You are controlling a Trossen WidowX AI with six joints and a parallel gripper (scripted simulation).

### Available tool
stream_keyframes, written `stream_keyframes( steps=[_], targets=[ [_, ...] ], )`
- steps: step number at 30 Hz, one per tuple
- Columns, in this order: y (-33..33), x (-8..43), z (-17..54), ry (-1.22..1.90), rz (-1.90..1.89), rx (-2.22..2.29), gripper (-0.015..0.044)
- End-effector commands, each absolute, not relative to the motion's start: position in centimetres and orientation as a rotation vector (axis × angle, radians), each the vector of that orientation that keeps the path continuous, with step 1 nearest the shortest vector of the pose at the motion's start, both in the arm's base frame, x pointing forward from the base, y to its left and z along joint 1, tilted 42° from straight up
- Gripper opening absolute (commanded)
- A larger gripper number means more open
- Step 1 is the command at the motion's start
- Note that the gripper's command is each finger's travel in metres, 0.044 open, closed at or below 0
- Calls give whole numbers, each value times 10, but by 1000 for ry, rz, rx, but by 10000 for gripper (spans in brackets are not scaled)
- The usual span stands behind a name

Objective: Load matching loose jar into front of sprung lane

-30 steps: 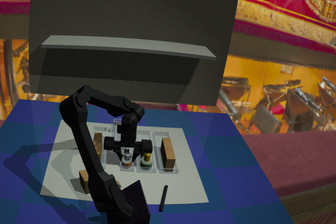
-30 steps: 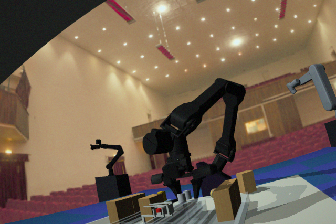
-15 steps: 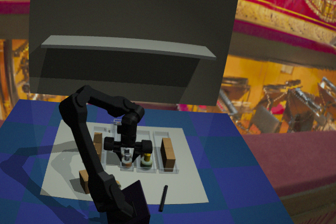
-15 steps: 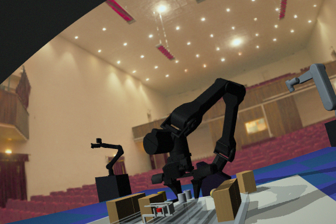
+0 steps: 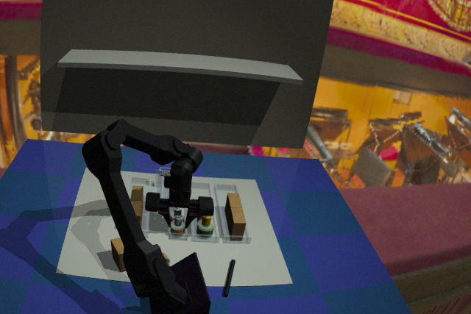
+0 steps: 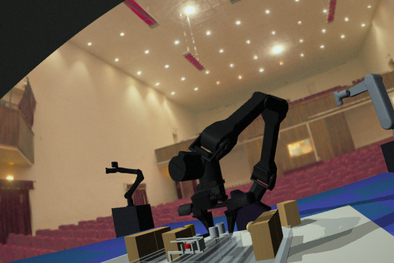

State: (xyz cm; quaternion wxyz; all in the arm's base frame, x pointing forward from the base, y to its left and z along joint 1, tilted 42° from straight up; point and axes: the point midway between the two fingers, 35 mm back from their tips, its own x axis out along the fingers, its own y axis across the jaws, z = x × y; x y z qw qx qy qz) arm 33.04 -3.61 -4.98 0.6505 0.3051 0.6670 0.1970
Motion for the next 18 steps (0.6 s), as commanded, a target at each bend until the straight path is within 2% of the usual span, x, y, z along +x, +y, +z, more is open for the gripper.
stream_keyframes(
  steps=[1,18],
  targets=[
    [-35,333,-49,1501,457,690,0],
    [-35,329,-49,1501,457,690,0]
  ],
)
